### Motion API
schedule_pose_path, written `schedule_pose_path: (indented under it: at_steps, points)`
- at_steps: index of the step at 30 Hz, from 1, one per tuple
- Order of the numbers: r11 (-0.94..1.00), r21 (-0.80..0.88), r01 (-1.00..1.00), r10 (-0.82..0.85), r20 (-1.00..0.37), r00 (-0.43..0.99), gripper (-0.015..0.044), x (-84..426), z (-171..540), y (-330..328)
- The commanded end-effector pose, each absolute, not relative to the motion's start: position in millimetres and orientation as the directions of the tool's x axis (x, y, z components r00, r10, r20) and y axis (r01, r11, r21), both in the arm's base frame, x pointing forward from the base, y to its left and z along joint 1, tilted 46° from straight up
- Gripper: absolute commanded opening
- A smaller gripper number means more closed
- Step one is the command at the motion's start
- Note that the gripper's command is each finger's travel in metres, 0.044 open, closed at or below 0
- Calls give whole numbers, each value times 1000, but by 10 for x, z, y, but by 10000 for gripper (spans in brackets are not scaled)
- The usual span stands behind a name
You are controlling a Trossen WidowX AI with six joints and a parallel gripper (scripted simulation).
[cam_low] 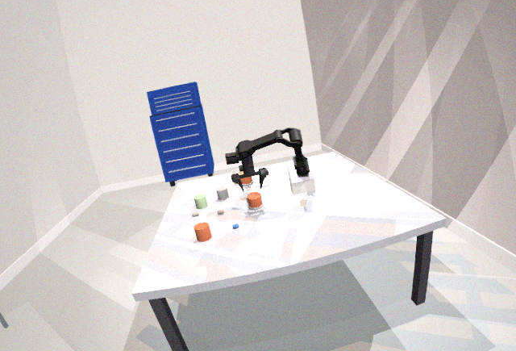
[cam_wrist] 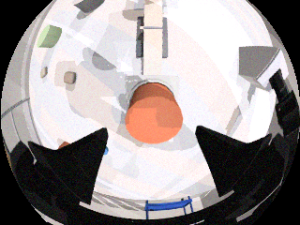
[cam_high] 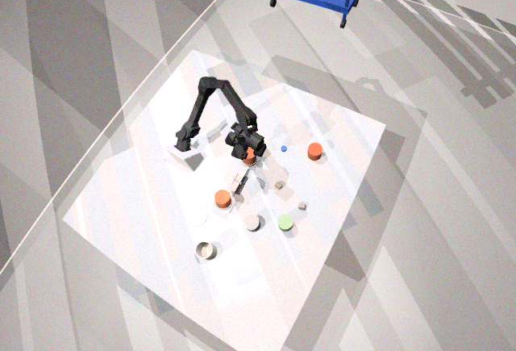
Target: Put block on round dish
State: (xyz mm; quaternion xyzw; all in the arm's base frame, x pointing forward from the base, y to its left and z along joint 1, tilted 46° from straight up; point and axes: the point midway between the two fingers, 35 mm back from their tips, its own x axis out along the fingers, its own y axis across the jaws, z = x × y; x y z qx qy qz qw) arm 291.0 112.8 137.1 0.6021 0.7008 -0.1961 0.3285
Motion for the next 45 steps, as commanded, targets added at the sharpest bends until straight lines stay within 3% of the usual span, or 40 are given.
schedule_pose_path:
  at_steps: [1, 45]
  points:
    - [201, 105, 974, 713, -698, -72, 440, 2874, 1297, 1203]
    - [201, 106, 974, 715, -696, -72, 427, 2828, 877, 1640]
